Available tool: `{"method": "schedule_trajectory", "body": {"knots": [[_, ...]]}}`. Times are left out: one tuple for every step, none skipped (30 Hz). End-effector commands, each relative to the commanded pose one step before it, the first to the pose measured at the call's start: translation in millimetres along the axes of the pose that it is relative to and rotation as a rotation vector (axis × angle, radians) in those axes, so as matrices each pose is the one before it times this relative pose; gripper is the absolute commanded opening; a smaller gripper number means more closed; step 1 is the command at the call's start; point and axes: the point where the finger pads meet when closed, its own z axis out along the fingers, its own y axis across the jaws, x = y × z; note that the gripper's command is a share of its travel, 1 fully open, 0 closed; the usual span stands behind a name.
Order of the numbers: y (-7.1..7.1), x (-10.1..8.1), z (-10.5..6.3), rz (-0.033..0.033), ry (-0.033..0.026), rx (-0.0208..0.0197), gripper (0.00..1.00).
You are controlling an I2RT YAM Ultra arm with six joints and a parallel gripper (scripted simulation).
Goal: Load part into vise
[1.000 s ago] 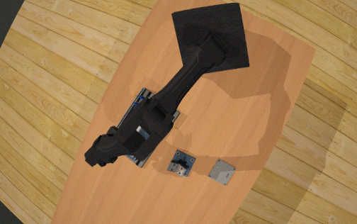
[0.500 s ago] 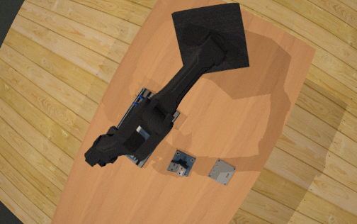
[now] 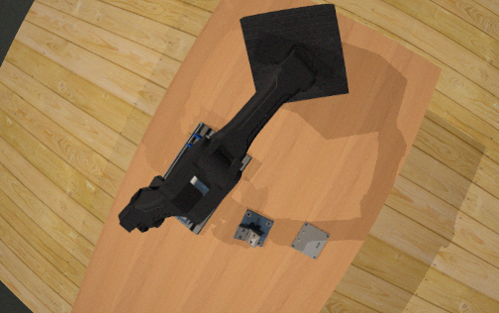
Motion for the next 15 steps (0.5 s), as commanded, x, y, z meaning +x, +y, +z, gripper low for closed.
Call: {"method": "schedule_trajectory", "body": {"knots": [[-0.44,-19.03,-16.66,-0.01316,-0.05882,0.01742,0.00],[-0.67,0.32,0.34,0.00111,0.00041,-0.00034,0.00],[-1.17,0.21,-0.15,0.00185,-0.00023,0.00079,0.00],[-0.87,1.09,-0.39,0.00368,0.00332,0.00006,0.00],[-0.44,0.78,-0.25,0.00241,0.00254,-0.00011,0.00],[-0.10,0.00,-0.04,0.00010,-0.00008,0.00008,0.00],[0.00,0.00,0.00,0.00000,0.00000,0.00000,0.00],[0.00,0.00,0.00,0.00000,0.00000,0.00000,0.00],[0.00,0.00,0.00,-0.00022,0.00001,-0.00001,0.00],[0.00,0.00,0.00,0.00000,0.00000,0.00000,0.00],[0.00,0.00,0.00,0.00000,-0.00001,0.00000,0.00],[0.00,0.00,0.00,-0.00001,0.00000,0.00000,0.00],[0.00,0.00,0.00,0.00000,0.00001,0.00000,0.00],[0.00,0.00,0.00,0.00001,0.00001,0.00000,0.00],[0.00,0.00,0.00,0.00000,0.00000,0.00000,0.00]]}}
